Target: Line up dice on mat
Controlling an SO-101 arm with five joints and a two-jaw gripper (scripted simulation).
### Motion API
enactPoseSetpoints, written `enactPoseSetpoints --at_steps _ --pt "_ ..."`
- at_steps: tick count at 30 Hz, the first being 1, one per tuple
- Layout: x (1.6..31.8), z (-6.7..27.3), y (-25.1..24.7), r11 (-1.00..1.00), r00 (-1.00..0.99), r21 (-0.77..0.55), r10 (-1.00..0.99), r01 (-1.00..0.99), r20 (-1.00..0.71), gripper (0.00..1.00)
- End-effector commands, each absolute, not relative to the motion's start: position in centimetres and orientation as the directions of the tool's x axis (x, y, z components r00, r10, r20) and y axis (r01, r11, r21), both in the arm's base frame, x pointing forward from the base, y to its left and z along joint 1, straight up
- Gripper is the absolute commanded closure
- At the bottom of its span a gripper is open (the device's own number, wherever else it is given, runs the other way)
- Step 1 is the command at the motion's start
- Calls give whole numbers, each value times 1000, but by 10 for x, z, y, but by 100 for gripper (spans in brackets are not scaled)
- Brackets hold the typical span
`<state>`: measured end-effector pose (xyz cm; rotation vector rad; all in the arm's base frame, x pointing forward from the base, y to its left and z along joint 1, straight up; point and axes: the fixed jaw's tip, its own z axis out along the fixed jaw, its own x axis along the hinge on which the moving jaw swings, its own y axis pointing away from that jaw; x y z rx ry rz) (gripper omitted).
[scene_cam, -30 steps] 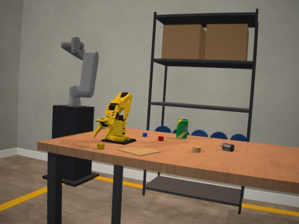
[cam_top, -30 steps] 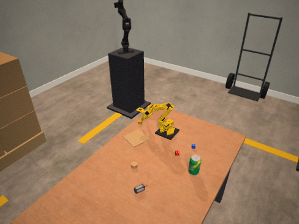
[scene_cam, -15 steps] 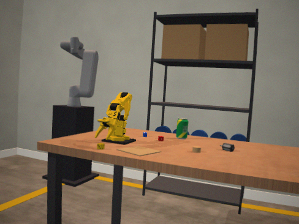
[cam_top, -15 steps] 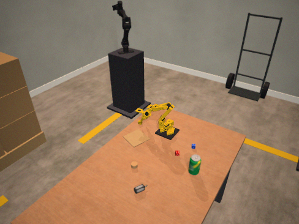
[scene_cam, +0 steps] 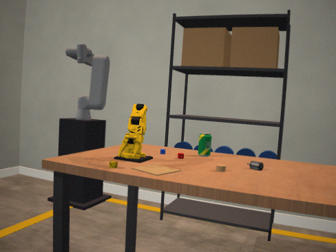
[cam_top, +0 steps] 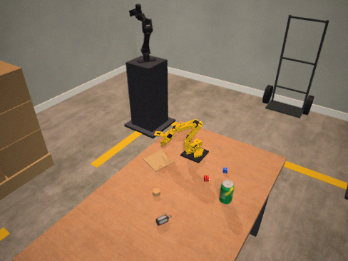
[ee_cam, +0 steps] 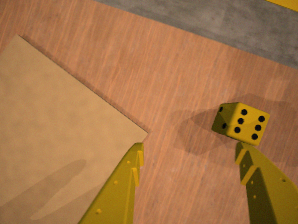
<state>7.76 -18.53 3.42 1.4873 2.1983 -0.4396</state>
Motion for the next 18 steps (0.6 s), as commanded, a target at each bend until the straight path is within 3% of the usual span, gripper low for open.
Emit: enactPoseSetpoints --at_steps 1,14,18 --pt "93 34 -179 449 -386 -15 751 893 -536 69" --pt "166 34 -117 809 -687 -14 491 588 -535 69" --pt "176 34 -103 855 -726 -14 432 519 -535 69"
